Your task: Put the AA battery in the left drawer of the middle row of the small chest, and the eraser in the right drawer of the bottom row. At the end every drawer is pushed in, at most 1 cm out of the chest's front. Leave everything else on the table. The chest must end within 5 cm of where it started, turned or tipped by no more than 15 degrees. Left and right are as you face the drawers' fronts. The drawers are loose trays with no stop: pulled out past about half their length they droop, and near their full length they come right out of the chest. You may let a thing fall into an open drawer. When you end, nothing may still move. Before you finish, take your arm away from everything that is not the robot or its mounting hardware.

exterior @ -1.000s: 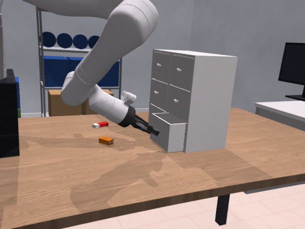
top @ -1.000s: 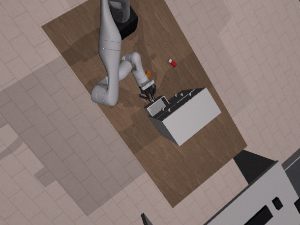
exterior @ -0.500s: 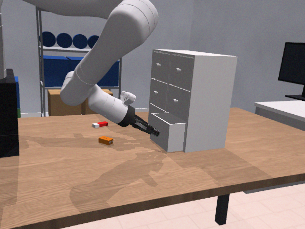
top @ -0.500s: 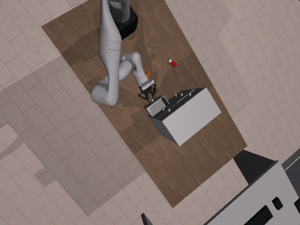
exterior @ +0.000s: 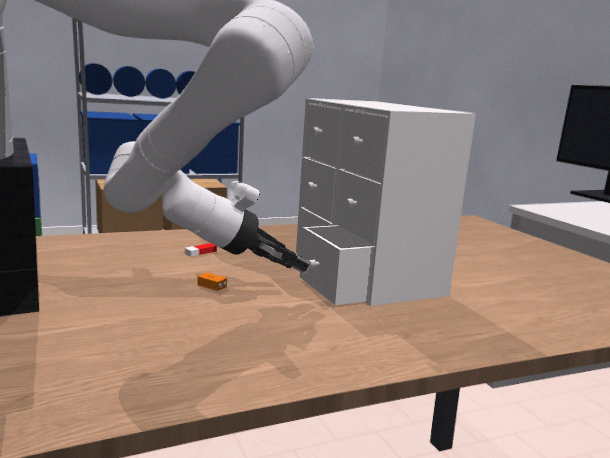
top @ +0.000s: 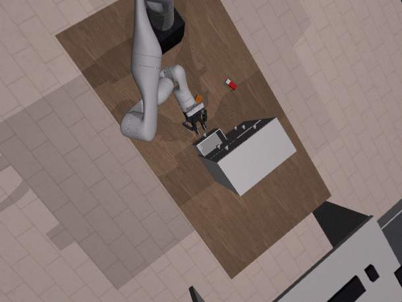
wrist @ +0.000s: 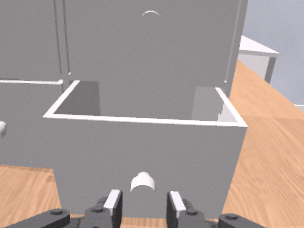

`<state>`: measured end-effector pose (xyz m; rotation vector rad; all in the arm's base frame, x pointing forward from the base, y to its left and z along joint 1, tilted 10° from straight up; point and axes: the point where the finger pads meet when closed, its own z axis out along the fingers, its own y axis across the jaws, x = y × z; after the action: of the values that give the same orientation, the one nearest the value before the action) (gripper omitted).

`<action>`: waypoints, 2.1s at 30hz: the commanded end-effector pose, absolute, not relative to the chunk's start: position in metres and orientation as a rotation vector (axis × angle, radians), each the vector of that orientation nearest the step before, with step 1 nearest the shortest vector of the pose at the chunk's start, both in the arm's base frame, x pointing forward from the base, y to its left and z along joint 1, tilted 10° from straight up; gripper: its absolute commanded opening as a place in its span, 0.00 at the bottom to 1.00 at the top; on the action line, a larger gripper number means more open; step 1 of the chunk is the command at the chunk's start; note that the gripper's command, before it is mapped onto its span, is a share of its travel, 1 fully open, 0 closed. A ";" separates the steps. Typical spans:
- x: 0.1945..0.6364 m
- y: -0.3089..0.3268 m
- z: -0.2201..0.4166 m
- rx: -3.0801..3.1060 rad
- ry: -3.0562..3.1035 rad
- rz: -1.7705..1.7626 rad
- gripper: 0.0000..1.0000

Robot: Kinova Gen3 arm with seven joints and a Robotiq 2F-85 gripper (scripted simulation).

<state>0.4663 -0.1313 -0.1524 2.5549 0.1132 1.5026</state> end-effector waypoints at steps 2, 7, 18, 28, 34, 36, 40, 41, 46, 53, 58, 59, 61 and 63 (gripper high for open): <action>0.453 -0.130 -0.156 2.568 0.102 1.491 0.33; 0.438 -0.130 -0.156 2.568 0.102 1.491 0.33; 0.432 -0.128 -0.148 2.568 0.102 1.491 0.33; 0.401 -0.119 -0.101 2.568 0.102 1.491 0.33; 0.390 -0.115 -0.084 2.568 0.102 1.491 0.33; 0.389 -0.115 -0.083 2.568 0.102 1.491 0.33; 0.388 -0.115 -0.081 2.568 0.102 1.491 0.33; 0.388 -0.115 -0.081 2.568 0.102 1.491 0.33; 0.388 -0.115 -0.081 2.568 0.110 1.491 0.33; 0.387 -0.114 -0.080 2.569 0.148 1.487 0.33; 0.385 -0.114 -0.078 2.568 0.232 1.475 0.33; 0.384 -0.113 -0.078 2.567 0.256 1.471 0.33; 0.382 -0.113 -0.077 2.566 0.310 1.462 0.33; 0.382 -0.113 -0.076 2.563 0.367 1.455 0.33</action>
<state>0.3784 -0.1088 -0.0820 2.5806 0.3249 1.4531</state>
